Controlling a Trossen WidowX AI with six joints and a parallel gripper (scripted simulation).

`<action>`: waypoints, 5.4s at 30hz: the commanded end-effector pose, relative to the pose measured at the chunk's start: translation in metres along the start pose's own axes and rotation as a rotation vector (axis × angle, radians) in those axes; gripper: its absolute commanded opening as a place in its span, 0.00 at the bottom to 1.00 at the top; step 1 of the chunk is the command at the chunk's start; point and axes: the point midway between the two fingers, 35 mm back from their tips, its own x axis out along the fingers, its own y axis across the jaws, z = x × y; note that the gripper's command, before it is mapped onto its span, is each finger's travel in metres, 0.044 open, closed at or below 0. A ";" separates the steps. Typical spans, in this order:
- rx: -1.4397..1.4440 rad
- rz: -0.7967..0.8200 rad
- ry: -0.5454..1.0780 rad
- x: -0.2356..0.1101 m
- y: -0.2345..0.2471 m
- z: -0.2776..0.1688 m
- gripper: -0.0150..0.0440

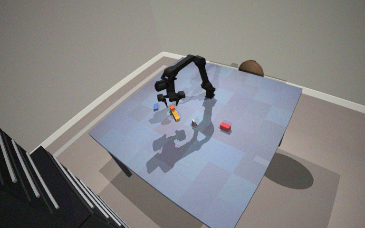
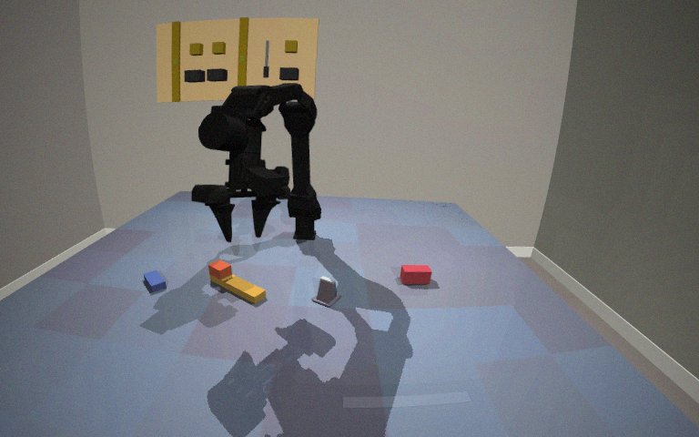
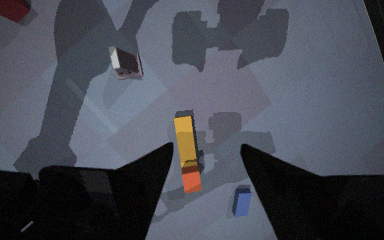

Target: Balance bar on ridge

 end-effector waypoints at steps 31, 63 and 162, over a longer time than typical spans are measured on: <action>-0.124 0.169 0.127 0.101 0.023 -0.056 0.79; -0.120 0.171 0.121 0.122 0.027 -0.058 0.65; 1.310 0.066 0.213 0.032 0.085 0.116 0.25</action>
